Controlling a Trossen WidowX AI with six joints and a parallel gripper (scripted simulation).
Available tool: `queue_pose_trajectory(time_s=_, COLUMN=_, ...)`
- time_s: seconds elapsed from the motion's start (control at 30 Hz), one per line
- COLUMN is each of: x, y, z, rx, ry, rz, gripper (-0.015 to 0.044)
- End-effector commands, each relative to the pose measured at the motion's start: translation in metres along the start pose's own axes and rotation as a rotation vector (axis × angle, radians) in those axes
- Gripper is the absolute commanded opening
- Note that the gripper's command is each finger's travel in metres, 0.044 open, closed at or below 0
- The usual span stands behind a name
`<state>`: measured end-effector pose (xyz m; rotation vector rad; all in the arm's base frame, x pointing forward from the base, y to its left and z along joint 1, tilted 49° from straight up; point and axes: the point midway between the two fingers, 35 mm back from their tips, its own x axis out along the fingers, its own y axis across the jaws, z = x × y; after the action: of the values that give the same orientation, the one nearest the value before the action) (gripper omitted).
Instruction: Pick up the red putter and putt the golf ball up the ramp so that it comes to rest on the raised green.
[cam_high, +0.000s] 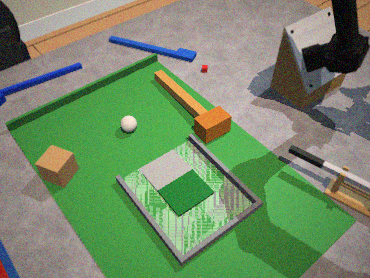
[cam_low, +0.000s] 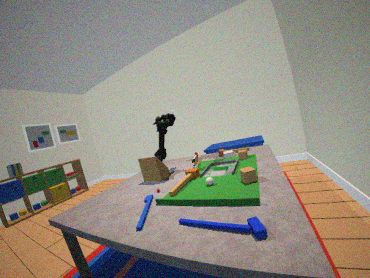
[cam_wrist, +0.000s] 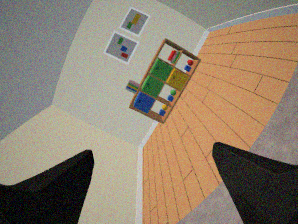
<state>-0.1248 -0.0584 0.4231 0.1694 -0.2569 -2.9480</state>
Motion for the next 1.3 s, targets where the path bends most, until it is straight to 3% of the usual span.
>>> queue_pose_trajectory(time_s=0.0, x=0.0, y=-0.001, z=0.0, rx=-0.001, ry=0.0, rz=-0.004, gripper=0.0426)
queue_pose_trajectory(time_s=0.3, x=0.01, y=-0.091, z=0.002, rx=-0.071, ry=0.038, rz=-0.315, gripper=0.044)
queue_pose_trajectory(time_s=0.57, x=-0.026, y=-0.188, z=-0.01, rx=-0.112, ry=0.126, rz=-0.643, gripper=0.044)
queue_pose_trajectory(time_s=0.93, x=-0.142, y=-0.274, z=-0.059, rx=-0.089, ry=0.3, rz=-1.042, gripper=0.044)
queue_pose_trajectory(time_s=1.27, x=-0.268, y=-0.272, z=-0.133, rx=0.018, ry=0.46, rz=-1.333, gripper=0.044)
